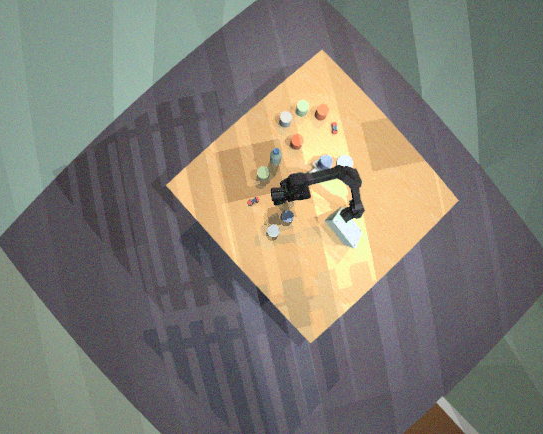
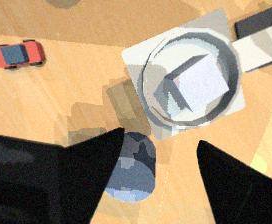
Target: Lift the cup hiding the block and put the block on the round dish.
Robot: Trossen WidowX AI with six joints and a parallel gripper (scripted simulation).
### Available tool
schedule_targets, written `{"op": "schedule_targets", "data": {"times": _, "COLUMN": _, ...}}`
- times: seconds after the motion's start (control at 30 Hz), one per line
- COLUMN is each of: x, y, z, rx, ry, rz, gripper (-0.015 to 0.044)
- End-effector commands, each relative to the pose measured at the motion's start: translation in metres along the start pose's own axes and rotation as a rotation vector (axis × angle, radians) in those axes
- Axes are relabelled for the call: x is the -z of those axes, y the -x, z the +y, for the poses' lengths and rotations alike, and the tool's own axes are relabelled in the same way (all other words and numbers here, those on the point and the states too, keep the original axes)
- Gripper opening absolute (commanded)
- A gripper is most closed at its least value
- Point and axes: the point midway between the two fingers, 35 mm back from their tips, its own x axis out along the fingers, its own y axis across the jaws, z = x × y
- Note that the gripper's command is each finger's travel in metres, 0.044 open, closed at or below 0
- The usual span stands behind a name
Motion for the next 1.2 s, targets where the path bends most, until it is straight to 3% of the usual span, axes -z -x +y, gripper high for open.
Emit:
{"op": "schedule_targets", "data": {"times": 0.0, "x": -0.009, "y": 0.008, "z": -0.003, "rx": -0.012, "ry": -0.163, "rz": -0.008, "gripper": 0.026}}
{"op": "schedule_targets", "data": {"times": 0.63, "x": -0.037, "y": 0.016, "z": -0.019, "rx": -0.002, "ry": -0.818, "rz": -0.023, "gripper": 0.026}}
{"op": "schedule_targets", "data": {"times": 1.17, "x": -0.038, "y": 0.001, "z": -0.02, "rx": -0.001, "ry": -0.841, "rz": -0.024, "gripper": 0.026}}
